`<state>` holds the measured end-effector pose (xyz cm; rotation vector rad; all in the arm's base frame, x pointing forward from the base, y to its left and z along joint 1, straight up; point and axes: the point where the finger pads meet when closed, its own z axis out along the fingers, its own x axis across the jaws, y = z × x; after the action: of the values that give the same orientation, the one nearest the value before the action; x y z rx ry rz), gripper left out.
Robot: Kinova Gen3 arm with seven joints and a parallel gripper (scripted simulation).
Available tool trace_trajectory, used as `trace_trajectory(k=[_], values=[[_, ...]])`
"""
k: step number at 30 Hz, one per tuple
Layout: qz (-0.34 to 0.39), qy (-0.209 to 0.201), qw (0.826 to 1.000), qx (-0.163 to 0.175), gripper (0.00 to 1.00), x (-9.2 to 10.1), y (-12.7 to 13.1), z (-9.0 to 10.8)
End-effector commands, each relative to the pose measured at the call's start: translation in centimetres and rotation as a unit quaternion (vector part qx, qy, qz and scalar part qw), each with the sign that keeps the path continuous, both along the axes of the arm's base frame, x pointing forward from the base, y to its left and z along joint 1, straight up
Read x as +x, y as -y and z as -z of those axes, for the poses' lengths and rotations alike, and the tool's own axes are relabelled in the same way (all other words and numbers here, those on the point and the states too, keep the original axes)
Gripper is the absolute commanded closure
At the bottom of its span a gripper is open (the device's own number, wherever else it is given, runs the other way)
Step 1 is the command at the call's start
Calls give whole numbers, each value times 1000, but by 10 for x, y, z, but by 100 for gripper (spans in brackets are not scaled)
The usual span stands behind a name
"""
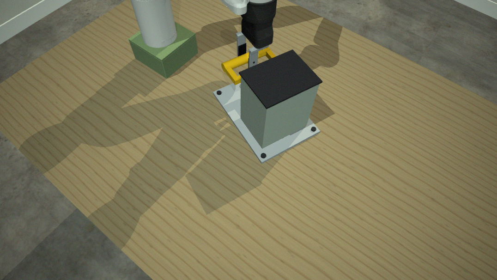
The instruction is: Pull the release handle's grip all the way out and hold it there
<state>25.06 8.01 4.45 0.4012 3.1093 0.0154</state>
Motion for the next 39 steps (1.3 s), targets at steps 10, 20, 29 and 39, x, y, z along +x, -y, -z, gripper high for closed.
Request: trace_trajectory(k=[10,20,29,39], values=[[-3,0,1000,-3,9,0,3,8],[-3,-1,1000,-3,9,0,3,9],[-3,-1,1000,-3,9,0,3,9],[-3,-1,1000,-3,9,0,3,9]])
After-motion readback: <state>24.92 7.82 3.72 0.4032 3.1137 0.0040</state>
